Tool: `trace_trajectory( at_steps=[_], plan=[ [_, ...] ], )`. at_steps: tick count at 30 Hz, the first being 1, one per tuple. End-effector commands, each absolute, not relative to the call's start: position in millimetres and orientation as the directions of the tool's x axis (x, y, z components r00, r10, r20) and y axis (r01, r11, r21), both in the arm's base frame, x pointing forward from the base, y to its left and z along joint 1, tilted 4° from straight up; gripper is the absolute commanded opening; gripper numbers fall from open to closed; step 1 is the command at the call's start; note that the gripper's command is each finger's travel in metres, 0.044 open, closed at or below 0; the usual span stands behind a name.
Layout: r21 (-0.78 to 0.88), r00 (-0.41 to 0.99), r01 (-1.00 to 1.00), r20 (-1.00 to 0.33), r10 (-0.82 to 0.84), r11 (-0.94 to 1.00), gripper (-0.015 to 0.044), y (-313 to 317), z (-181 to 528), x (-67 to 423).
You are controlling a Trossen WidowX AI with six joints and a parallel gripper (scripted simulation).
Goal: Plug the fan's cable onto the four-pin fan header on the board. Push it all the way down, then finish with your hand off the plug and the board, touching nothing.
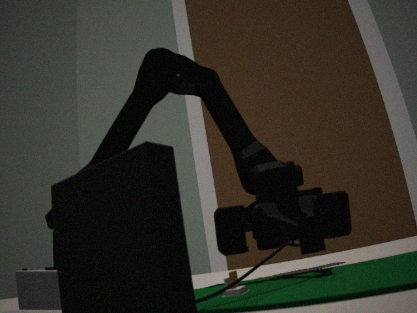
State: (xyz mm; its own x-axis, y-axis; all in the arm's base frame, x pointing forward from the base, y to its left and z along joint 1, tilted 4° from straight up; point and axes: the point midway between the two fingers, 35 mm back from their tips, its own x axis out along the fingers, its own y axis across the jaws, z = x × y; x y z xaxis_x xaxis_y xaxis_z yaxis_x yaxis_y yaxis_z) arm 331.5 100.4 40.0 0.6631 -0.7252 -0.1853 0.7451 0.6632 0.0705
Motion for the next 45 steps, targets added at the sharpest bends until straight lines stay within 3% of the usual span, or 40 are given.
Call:
trace_trajectory(
  at_steps=[1,45],
  plan=[
    [0.070,0.663,0.745,-0.184,-0.726,0.663,0.0000,100.2,36.0,331.8],
    [0.074,0.663,0.745,-0.185,-0.725,0.662,0.0000,101.2,15.4,332.9]
  ],
)
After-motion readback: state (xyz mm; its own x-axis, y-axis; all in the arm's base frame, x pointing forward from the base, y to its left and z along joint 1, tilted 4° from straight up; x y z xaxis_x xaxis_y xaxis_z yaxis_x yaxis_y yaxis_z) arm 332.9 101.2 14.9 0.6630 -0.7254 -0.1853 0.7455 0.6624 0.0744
